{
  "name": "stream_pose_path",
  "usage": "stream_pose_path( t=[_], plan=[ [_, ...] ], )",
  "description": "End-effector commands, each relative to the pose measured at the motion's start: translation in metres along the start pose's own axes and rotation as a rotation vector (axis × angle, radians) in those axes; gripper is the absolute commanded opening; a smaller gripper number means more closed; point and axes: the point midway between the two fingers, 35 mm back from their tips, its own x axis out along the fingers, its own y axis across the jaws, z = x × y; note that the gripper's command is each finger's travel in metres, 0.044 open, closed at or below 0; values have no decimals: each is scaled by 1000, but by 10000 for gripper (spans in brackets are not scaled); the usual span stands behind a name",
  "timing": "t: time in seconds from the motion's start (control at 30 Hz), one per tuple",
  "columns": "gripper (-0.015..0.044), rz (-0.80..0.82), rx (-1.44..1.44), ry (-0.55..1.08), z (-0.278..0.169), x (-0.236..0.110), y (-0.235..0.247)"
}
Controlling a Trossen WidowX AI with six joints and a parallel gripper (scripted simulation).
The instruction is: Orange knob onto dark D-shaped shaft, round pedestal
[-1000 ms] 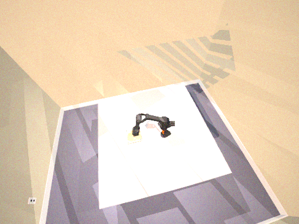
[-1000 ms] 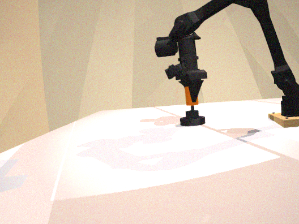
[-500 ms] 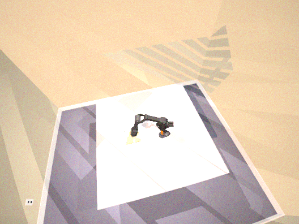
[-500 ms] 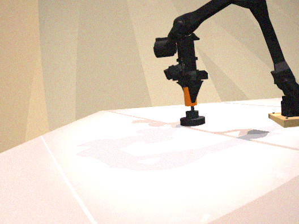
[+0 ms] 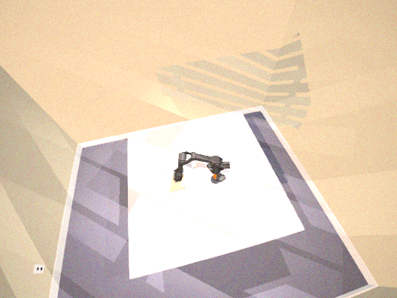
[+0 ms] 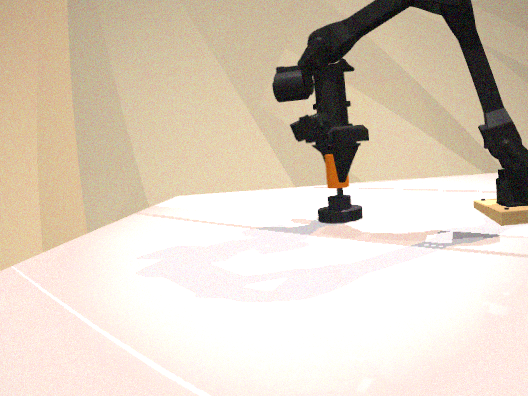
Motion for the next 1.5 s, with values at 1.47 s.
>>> stream_pose_path(
  t=[1.47],
  plan=[
    [0,1,-214,2,4,0,-3]
  ],
)
